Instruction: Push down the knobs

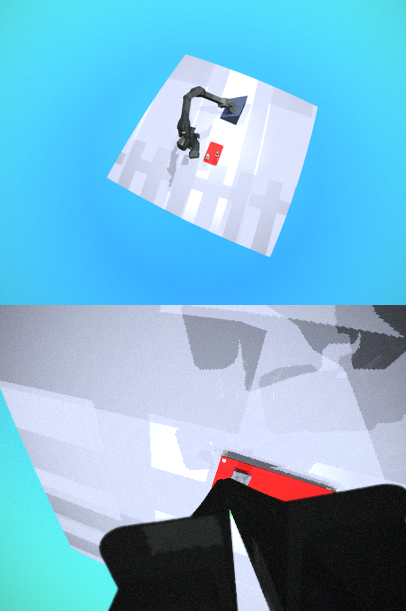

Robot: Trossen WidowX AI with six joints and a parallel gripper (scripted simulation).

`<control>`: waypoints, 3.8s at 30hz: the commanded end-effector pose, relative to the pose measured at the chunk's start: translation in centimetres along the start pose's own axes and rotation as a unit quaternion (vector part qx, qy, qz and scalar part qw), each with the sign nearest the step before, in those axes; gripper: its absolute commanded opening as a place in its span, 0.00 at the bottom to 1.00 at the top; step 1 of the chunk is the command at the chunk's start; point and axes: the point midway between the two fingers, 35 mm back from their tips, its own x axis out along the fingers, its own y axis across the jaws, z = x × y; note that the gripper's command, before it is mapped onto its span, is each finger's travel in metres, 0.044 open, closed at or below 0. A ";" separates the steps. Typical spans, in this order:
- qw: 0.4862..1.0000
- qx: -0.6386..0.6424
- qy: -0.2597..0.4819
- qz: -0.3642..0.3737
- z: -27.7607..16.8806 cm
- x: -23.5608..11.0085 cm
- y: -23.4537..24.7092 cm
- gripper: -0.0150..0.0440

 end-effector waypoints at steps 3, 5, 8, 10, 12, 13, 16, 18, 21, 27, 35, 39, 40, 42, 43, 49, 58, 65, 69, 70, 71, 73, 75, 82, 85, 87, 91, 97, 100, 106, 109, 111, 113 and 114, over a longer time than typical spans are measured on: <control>0.994 -0.055 -0.011 -0.094 -7.5 1.8 0.1 0.25; 0.990 -0.072 -0.023 -0.117 -9.5 2.0 0.0 0.25; 0.983 -0.099 -0.048 -0.148 -12.2 2.2 -0.3 0.25; 0.977 -0.116 -0.067 -0.165 -13.8 2.2 -0.6 0.25; 0.975 -0.122 -0.075 -0.170 -14.4 2.2 -0.7 0.25; 0.975 -0.122 -0.075 -0.170 -14.4 2.2 -0.7 0.25; 0.975 -0.122 -0.075 -0.170 -14.4 2.2 -0.7 0.25; 0.975 -0.122 -0.075 -0.170 -14.4 2.2 -0.7 0.25; 0.975 -0.122 -0.075 -0.170 -14.0 3.9 -1.2 0.25; 0.975 -0.122 -0.075 -0.170 -14.0 4.1 -1.3 0.25; 0.975 -0.122 -0.075 -0.170 -13.9 4.2 -1.3 0.25; 0.975 -0.122 -0.075 -0.170 -13.8 4.7 -1.5 0.25; 0.975 -0.122 -0.075 -0.170 -13.8 4.9 -1.6 0.25; 0.975 -0.122 -0.075 -0.170 -13.7 5.2 -1.7 0.25; 0.975 -0.122 -0.075 -0.170 -13.7 5.4 -1.7 0.25; 0.975 -0.122 -0.075 -0.171 -13.6 6.0 -2.0 0.25; 0.975 -0.122 -0.075 -0.171 -13.6 6.0 -2.0 0.25; 0.975 -0.122 -0.075 -0.171 -13.6 6.0 -1.9 0.25; 0.975 -0.122 -0.075 -0.171 -13.5 6.1 -2.0 0.25; 0.975 -0.122 -0.075 -0.171 -13.5 6.1 -2.0 0.25; 0.975 -0.122 -0.075 -0.171 -13.5 6.1 -2.0 0.25; 0.975 -0.122 -0.075 -0.171 -13.5 6.2 -2.0 0.25; 0.975 -0.122 -0.075 -0.171 -13.5 6.2 -2.0 0.25; 0.975 -0.122 -0.076 -0.171 -13.5 6.4 -2.1 0.25; 0.975 -0.122 -0.076 -0.171 -13.5 6.5 -2.1 0.25; 0.975 -0.122 -0.076 -0.171 -13.5 6.5 -2.1 0.25; 0.975 -0.122 -0.076 -0.171 -13.4 6.6 -2.2 0.25; 0.975 -0.122 -0.076 -0.171 -13.4 6.6 -2.2 0.25; 0.975 -0.122 -0.076 -0.171 -13.5 6.4 -2.1 0.25; 0.975 -0.122 -0.076 -0.171 -13.5 6.4 -2.1 0.25; 0.975 -0.122 -0.076 -0.171 -13.5 6.4 -2.1 0.25; 0.975 -0.122 -0.076 -0.171 -13.5 6.4 -2.1 0.25; 0.975 -0.122 -0.076 -0.171 -13.4 6.5 -2.1 0.25; 0.975 -0.122 -0.076 -0.171 -13.4 6.6 -2.2 0.25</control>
